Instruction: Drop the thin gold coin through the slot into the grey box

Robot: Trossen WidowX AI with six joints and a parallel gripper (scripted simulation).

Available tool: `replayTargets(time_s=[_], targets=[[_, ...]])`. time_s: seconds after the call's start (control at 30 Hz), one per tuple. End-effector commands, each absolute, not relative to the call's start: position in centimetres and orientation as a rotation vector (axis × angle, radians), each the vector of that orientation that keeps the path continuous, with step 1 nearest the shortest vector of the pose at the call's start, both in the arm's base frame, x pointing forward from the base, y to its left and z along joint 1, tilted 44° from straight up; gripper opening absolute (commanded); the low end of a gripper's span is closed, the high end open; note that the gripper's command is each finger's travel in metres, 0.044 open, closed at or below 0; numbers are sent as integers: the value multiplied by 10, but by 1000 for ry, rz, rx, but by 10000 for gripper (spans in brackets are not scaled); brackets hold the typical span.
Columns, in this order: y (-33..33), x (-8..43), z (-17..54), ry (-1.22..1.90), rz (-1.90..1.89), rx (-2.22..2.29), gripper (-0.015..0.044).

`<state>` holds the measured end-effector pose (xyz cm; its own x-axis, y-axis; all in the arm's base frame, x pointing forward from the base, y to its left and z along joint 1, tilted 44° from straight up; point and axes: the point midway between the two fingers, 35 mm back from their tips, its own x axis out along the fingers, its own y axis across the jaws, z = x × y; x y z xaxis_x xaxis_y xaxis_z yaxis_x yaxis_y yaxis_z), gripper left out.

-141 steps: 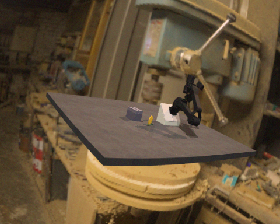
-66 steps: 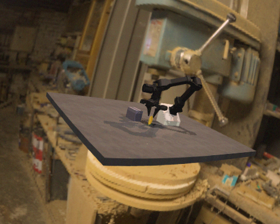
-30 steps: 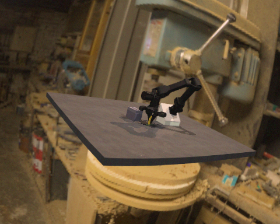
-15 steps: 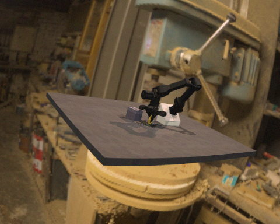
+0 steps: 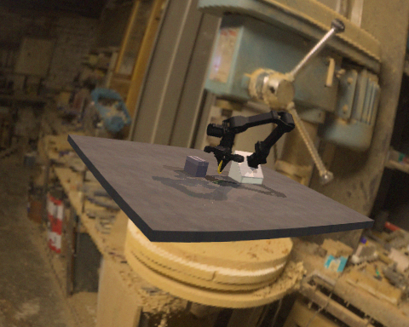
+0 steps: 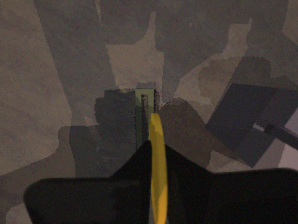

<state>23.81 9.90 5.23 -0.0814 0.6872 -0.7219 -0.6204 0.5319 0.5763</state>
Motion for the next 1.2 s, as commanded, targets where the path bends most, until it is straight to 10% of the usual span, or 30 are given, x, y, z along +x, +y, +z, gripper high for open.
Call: replayTargets(time_s=[0.0,1.17], targets=[[92,240,60,1242,1083,58,0],[64,240,94,939,1368,-316,0]])
